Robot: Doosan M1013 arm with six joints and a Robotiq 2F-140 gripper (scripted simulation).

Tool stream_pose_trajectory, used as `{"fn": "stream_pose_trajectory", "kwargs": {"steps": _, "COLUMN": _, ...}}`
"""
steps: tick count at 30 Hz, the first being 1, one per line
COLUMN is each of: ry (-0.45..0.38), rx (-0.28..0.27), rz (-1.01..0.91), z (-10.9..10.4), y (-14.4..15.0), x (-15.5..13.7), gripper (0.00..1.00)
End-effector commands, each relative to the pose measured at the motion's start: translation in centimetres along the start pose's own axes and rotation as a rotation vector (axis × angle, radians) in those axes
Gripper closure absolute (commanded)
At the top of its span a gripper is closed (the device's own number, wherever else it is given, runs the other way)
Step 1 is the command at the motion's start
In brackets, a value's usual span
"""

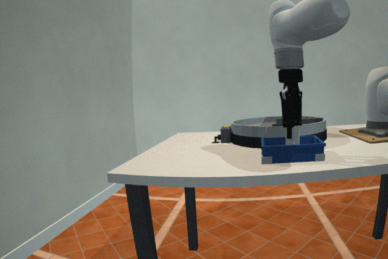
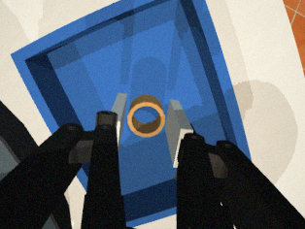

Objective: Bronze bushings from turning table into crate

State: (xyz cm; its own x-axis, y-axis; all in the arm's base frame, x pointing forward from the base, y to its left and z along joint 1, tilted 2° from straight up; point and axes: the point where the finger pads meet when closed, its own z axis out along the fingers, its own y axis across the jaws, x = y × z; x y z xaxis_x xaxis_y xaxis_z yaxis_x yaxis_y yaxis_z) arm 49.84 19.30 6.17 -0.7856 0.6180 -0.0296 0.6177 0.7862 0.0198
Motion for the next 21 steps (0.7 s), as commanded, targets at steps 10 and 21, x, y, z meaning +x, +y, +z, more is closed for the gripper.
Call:
{"fn": "stream_pose_trajectory", "kwargs": {"steps": 10, "ry": 0.0, "rx": 0.0, "rz": 0.0, "z": -4.8, "y": 0.0, "x": 0.0, "gripper": 0.76}}
{"fn": "stream_pose_trajectory", "kwargs": {"steps": 21, "ry": 0.0, "rx": 0.0, "rz": 0.0, "z": -8.2, "y": 0.0, "x": 0.0, "gripper": 0.76}}
